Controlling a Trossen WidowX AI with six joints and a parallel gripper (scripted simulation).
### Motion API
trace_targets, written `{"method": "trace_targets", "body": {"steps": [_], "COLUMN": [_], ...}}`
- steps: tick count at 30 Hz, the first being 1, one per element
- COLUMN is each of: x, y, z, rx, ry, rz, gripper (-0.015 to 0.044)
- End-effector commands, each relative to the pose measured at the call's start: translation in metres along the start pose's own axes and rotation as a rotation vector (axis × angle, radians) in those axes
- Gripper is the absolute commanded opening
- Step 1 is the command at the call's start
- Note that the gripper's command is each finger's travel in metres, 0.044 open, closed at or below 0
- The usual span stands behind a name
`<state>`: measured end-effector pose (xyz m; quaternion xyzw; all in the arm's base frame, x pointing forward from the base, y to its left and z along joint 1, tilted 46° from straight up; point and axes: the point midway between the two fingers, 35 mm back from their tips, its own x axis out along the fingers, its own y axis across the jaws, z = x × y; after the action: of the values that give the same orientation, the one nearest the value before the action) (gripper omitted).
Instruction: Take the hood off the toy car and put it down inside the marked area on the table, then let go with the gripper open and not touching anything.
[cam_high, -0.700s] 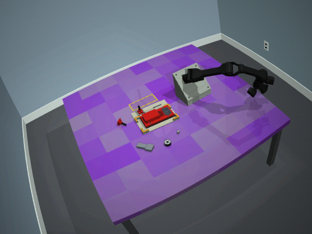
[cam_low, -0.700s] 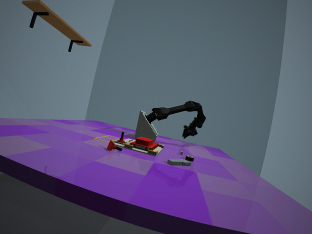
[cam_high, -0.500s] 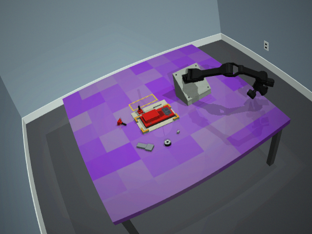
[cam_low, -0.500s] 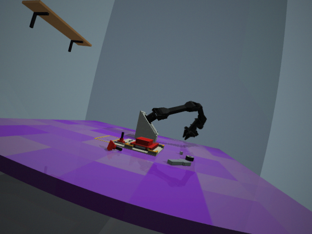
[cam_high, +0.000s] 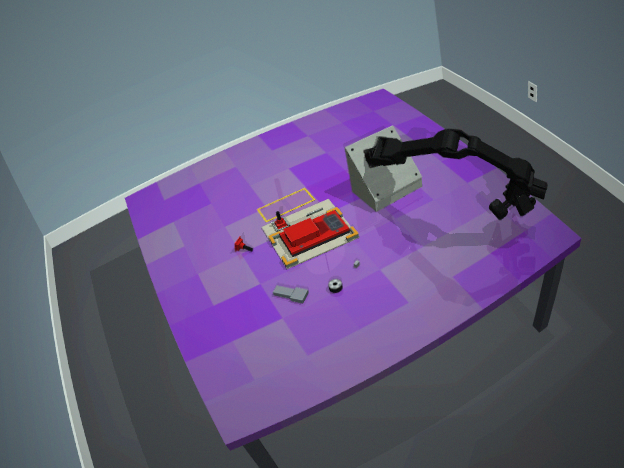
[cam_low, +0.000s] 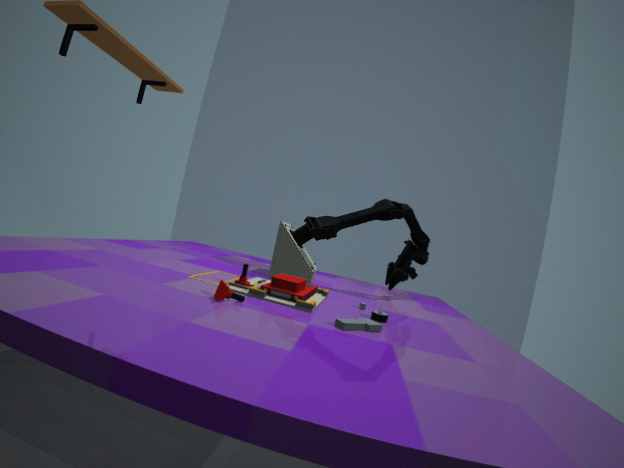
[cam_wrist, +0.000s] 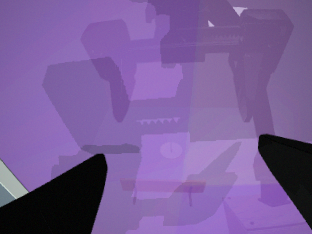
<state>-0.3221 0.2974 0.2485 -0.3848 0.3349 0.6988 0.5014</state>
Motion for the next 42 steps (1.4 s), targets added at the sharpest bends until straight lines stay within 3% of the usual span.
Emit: {"method": "trace_targets", "body": {"steps": [1, 14, 24, 34, 42], "x": [-0.013, -0.037, -0.056, -0.073, -0.076], "y": [-0.023, -0.129, -0.231, -0.349, -0.448], "z": [0.023, 0.089, 0.110, 0.099, 0.054], "rx": [0.024, 0.066, 0.079, 0.141, 0.335], "ry": [-0.076, -0.296, -0.415, -0.474, -0.426], "rz": [0.013, -0.019, -0.132, -0.304, -0.390], "gripper": [0.0440, 0.0440, 0.0440, 0.0440, 0.0440]}}
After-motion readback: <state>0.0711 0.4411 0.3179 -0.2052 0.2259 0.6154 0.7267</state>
